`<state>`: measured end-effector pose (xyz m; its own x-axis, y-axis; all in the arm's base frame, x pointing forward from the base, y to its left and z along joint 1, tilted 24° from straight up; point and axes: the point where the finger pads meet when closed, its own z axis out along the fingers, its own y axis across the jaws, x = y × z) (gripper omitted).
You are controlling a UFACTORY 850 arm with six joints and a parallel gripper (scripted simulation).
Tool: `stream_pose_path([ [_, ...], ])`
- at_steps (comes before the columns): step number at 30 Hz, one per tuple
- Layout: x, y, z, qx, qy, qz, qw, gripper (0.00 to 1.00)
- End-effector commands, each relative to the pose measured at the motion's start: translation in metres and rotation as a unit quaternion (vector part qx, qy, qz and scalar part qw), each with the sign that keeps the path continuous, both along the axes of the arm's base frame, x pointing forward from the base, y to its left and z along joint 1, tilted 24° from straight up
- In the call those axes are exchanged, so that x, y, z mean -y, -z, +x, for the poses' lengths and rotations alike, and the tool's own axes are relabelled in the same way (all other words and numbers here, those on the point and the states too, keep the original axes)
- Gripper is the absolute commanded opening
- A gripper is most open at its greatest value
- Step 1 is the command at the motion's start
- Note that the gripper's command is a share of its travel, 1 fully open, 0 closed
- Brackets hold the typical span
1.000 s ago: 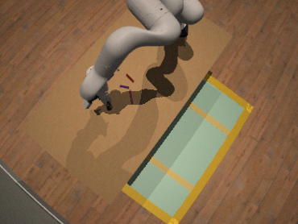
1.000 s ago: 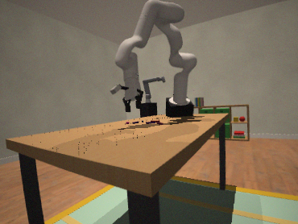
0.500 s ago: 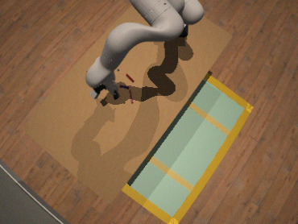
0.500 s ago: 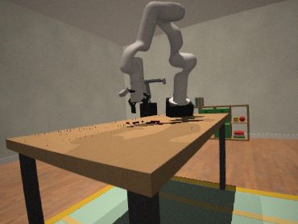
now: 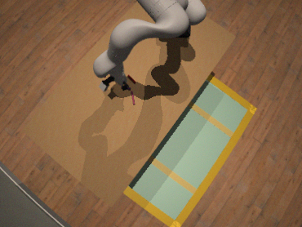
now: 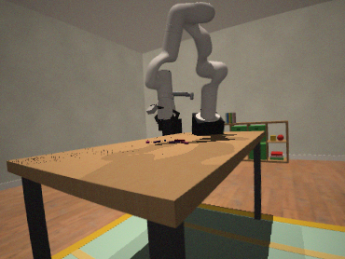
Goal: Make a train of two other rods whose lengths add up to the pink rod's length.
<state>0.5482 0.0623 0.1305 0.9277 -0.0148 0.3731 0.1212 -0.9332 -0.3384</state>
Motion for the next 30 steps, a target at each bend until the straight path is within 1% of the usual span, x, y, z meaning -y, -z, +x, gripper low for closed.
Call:
stream_pose_path([
  [1,0.008,0.013,-0.032,0.003,-0.011,-0.017,1.000,1.00],
  [3,0.008,0.013,-0.032,0.003,-0.011,-0.017,1.000,1.00],
  [4,0.011,0.019,-0.046,-0.001,-0.017,-0.024,1.000,1.00],
  [5,0.011,0.019,-0.046,-0.001,-0.017,-0.024,1.000,1.00],
  [6,0.014,0.024,-0.059,-0.004,-0.022,-0.031,0.999,1.00],
  [8,0.014,0.024,-0.059,-0.004,-0.022,-0.031,0.999,1.00],
  [9,0.016,0.028,-0.070,-0.007,-0.027,-0.036,0.999,1.00],
  [11,0.016,0.028,-0.070,-0.007,-0.027,-0.036,0.999,1.00],
  [13,0.019,0.035,-0.089,-0.012,-0.035,-0.045,0.998,1.00],
  [14,0.019,0.035,-0.089,-0.012,-0.035,-0.045,0.998,1.00],
  [15,0.021,0.037,-0.096,-0.015,-0.038,-0.048,0.998,1.00],
  [16,0.021,0.037,-0.096,-0.015,-0.038,-0.048,0.998,1.00],
  [19,0.023,0.041,-0.109,-0.019,-0.044,-0.054,0.997,1.00],
  [22,0.023,0.042,-0.112,-0.020,-0.046,-0.056,0.997,1.00],
  [30,0.023,0.042,-0.112,-0.020,-0.046,-0.056,0.997,1.00],
])
